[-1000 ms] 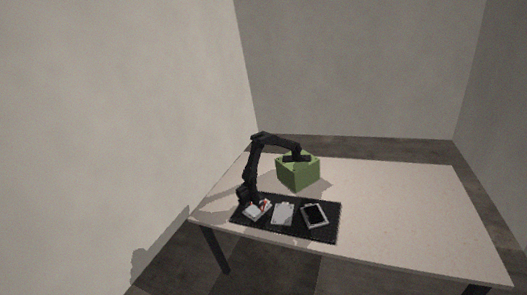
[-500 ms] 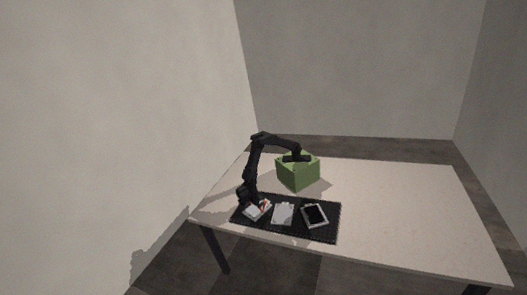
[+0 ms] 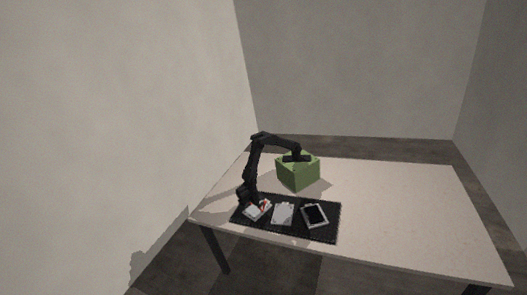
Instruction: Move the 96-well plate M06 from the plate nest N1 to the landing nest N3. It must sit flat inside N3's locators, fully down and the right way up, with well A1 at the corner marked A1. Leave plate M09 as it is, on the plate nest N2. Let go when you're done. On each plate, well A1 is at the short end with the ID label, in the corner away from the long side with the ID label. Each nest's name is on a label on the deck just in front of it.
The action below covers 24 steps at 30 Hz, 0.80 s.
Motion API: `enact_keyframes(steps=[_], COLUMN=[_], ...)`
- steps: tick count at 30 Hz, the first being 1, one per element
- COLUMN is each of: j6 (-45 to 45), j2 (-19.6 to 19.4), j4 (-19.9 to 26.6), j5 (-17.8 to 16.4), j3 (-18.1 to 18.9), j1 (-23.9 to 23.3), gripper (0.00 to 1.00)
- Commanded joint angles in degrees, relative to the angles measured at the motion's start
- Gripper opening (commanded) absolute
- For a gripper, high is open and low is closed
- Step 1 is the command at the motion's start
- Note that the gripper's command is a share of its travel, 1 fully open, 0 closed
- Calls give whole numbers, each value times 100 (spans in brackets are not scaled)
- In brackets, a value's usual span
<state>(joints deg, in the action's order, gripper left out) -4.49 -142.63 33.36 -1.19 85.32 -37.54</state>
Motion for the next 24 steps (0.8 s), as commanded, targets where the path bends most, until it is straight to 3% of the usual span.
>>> enact_keyframes(steps=[1,18,19,24], j6=[25,25,25,19], j2=[105,105,105,109], j4=[-146,-146,-146,-145], j5=[-11,-11,-11,-12], j3=[131,131,131,141], j1=[11,11,11,10], gripper=[100,100,0,0])
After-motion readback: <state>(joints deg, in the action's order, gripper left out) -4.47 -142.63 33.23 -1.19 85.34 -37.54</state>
